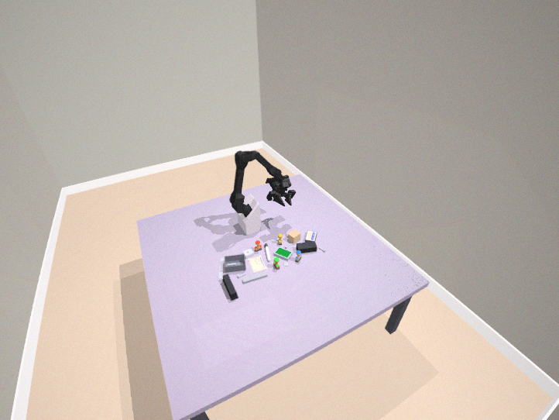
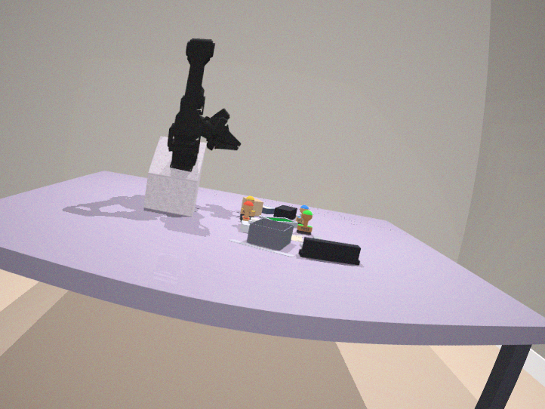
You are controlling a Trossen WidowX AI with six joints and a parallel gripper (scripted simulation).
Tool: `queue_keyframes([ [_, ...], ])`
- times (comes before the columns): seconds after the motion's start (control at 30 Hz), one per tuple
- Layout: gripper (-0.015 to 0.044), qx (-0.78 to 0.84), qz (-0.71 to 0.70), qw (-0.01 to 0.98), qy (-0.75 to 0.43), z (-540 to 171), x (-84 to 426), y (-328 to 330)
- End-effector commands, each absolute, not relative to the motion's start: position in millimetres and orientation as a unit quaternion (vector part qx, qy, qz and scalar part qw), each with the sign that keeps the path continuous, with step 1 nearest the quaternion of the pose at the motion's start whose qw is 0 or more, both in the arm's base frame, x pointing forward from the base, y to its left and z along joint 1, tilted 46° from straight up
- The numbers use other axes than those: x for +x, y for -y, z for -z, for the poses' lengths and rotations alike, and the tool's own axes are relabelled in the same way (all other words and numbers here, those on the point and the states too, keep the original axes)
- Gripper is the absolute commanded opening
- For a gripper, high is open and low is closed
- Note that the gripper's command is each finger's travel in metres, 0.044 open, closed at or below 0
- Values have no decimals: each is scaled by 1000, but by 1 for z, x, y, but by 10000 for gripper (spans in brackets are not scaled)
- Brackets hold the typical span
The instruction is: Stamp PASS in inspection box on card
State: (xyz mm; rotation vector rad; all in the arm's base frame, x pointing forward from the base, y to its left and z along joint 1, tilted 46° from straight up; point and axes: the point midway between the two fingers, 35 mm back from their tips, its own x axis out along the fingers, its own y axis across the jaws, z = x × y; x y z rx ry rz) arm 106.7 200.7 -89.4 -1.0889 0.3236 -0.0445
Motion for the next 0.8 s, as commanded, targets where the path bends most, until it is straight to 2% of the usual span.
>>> queue_keyframes([
  [0.0,230,-518,57,826,-213,90,126,-204],
  [0.4,230,-464,189,749,-434,66,238,-171],
  [0.77,230,-331,247,688,-596,27,338,-72],
])
